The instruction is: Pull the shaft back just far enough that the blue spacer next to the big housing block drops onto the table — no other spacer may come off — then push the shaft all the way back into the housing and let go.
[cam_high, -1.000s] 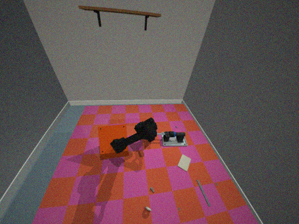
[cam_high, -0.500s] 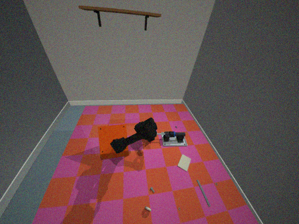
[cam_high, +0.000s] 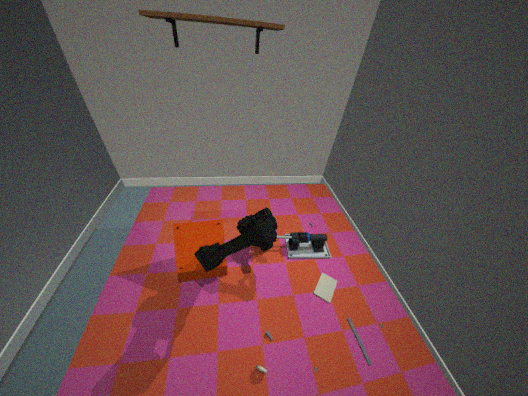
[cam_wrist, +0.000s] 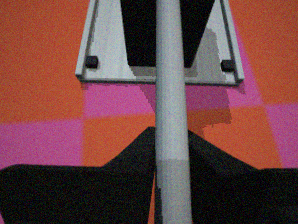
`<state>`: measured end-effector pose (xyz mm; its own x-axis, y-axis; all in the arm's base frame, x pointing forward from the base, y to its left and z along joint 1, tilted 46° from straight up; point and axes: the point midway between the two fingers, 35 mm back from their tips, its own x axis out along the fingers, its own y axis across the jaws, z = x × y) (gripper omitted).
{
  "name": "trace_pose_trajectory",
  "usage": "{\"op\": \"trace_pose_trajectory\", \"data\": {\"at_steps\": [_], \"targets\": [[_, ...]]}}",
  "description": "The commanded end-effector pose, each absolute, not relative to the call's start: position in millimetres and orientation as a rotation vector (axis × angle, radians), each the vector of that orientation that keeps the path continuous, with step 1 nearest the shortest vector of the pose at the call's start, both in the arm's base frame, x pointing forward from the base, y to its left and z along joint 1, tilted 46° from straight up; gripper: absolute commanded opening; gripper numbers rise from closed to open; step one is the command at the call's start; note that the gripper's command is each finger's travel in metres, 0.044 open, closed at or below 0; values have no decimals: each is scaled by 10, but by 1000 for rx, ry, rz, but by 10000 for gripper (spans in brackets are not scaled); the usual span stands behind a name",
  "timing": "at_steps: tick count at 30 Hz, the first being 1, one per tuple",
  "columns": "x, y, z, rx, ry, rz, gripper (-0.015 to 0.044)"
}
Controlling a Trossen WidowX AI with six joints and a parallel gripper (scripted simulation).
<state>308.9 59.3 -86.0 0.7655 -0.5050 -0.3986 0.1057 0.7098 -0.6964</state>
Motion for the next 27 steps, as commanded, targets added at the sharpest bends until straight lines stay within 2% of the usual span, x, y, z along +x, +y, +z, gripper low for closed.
{"op": "trace_pose_trajectory", "data": {"at_steps": [1, 27], "targets": [[3078, 588, -857, -706, 613, -368, 0], [3055, 589, -861, -706, 613, -368, 0]]}}
